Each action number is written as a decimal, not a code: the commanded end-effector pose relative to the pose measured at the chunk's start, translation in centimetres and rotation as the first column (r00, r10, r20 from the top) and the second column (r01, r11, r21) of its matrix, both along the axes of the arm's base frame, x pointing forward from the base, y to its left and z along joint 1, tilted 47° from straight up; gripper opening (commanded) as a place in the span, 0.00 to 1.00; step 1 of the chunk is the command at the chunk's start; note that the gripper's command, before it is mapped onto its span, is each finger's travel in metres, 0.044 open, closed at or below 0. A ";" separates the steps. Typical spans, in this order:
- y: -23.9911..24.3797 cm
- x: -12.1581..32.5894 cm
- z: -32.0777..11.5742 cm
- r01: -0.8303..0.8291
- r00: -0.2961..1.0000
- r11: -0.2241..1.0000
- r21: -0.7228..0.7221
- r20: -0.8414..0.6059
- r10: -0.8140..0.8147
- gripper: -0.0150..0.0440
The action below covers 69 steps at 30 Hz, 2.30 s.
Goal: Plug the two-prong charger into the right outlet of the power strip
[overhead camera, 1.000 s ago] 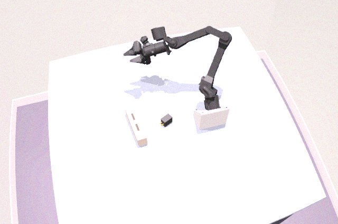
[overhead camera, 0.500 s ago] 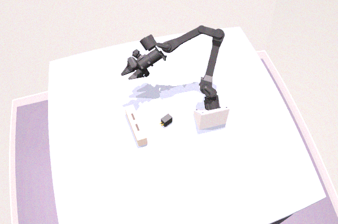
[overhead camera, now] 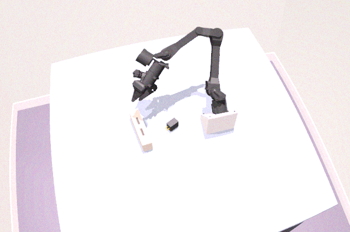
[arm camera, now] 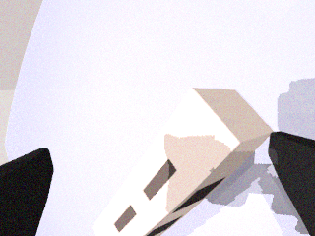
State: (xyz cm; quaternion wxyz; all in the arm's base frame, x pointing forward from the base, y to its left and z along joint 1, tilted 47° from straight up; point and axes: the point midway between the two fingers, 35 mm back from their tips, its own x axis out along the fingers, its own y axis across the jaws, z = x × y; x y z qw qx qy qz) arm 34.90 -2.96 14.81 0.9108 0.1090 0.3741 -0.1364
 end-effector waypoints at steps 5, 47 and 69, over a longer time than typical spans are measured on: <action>1.7 -1.3 -3.7 -0.056 0.978 0.995 -0.078 -0.203 0.039 1.00; 5.0 -12.6 -10.8 -0.727 0.396 0.568 -0.386 -0.911 -0.112 1.00; 3.1 -12.4 -12.7 -0.727 0.397 0.568 -0.386 -0.911 -0.111 1.00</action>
